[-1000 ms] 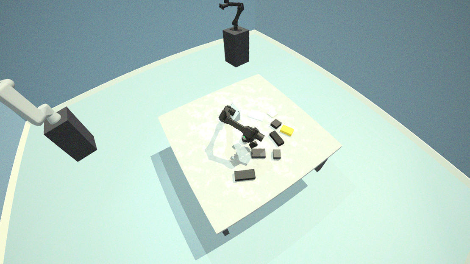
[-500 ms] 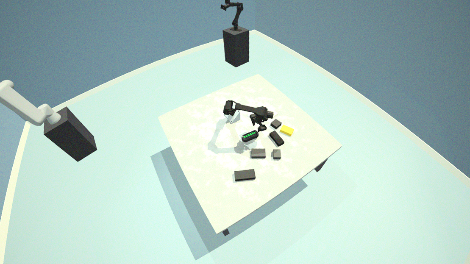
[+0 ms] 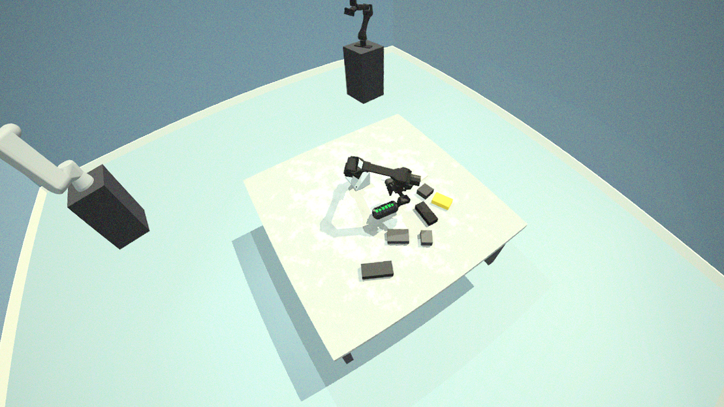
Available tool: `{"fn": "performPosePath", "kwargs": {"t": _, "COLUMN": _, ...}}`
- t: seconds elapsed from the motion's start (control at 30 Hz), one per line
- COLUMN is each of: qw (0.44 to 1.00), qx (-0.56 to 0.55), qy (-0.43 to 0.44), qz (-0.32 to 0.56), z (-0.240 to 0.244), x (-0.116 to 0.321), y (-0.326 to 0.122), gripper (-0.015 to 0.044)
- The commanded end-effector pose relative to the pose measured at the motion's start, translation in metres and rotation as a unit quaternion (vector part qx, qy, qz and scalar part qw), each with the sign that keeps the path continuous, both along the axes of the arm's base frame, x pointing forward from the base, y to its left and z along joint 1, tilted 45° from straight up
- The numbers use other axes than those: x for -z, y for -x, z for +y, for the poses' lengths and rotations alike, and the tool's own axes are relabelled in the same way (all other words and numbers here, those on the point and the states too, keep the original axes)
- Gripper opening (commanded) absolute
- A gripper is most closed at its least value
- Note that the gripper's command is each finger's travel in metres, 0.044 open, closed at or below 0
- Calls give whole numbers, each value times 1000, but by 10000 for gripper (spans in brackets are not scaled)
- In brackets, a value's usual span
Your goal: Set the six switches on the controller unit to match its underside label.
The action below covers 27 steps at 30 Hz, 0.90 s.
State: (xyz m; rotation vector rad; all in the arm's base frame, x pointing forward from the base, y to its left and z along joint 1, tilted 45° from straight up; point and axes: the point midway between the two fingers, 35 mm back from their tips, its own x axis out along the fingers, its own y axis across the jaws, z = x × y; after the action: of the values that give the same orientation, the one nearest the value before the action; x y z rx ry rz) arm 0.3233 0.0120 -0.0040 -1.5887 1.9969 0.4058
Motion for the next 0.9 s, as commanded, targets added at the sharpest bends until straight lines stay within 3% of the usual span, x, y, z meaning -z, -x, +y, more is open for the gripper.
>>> {"fn": "performPosePath", "kwargs": {"t": 0.0, "qw": 1000, "qx": -1, "qy": 2, "qz": 2, "z": -6, "x": 5, "y": 1, "gripper": 440}}
{"fn": "performPosePath", "kwargs": {"t": 0.83, "qw": 1000, "qx": 0, "qy": 3, "qz": 3, "z": -32, "x": 31, "y": 6, "gripper": 440}}
{"fn": "performPosePath", "kwargs": {"t": 0.87, "qw": 1000, "qx": 0, "qy": 3, "qz": 3, "z": -32, "x": 31, "y": 6, "gripper": 414}}
